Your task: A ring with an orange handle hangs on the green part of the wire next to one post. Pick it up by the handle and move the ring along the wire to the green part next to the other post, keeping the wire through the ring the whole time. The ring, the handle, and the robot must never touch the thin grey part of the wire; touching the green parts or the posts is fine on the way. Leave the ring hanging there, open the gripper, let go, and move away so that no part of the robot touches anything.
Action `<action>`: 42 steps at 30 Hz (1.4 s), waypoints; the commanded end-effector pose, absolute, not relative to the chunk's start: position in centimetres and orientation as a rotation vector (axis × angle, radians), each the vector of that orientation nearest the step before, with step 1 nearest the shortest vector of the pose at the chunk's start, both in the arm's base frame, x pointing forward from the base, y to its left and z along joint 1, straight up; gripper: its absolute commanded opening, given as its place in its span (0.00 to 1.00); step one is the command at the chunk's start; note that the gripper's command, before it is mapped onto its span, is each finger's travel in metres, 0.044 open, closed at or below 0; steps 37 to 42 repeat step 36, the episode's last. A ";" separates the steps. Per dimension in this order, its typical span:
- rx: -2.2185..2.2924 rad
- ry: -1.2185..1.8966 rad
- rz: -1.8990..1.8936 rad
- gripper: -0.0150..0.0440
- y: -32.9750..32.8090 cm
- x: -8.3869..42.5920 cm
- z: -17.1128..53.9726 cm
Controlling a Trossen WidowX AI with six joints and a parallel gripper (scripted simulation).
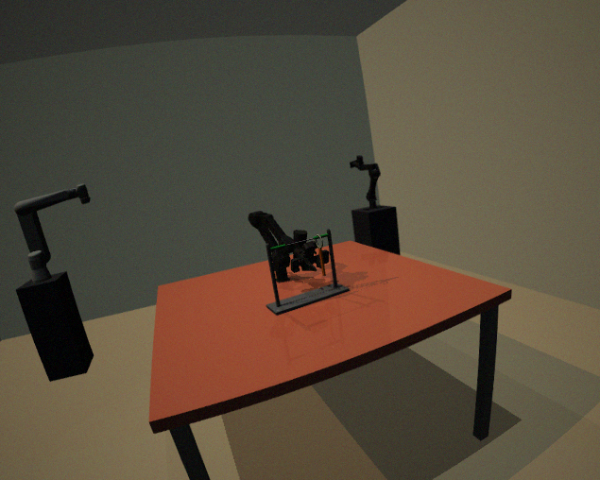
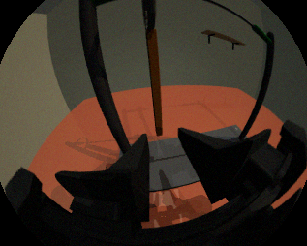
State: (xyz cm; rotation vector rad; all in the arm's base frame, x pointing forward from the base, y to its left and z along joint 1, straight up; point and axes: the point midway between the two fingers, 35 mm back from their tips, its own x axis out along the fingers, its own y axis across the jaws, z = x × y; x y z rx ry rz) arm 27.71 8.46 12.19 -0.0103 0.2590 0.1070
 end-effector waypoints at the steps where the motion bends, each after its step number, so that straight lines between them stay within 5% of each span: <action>1: -0.006 0.261 0.102 0.53 8.4 27.7 12.1; 13: -0.010 0.262 0.107 1.00 8.0 23.2 13.5; 42: -0.010 0.262 0.107 1.00 7.9 22.8 13.5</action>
